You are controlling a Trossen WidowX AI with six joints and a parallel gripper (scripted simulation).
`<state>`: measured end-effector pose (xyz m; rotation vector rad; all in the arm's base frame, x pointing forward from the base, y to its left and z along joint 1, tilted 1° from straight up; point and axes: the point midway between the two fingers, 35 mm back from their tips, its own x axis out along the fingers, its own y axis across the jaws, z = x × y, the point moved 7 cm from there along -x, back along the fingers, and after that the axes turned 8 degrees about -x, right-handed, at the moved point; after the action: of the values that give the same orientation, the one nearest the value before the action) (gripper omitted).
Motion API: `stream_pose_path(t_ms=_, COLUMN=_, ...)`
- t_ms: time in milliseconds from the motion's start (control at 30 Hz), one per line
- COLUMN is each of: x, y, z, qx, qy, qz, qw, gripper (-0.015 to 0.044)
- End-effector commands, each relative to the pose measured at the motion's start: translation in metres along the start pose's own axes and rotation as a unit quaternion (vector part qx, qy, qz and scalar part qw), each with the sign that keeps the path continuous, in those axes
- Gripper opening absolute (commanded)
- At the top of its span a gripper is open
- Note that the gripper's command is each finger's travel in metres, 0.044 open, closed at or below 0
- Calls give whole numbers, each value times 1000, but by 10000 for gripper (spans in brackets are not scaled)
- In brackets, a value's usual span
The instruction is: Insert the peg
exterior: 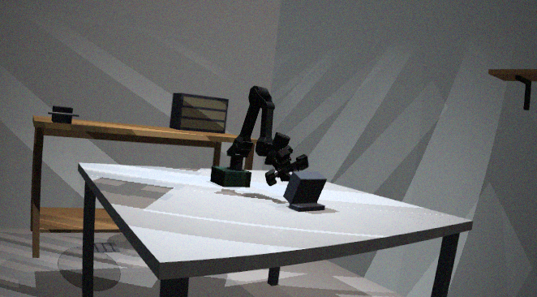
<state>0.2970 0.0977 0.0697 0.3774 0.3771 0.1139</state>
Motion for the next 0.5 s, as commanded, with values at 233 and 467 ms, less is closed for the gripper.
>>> stream_pose_path(t_ms=233, x=1, y=0, z=0, qx=0, qy=0, qz=0, qw=1000, gripper=0)
stream_pose_path(t_ms=467, x=1, y=0, z=0, qx=0, qy=0, qz=0, qw=1000, gripper=79)
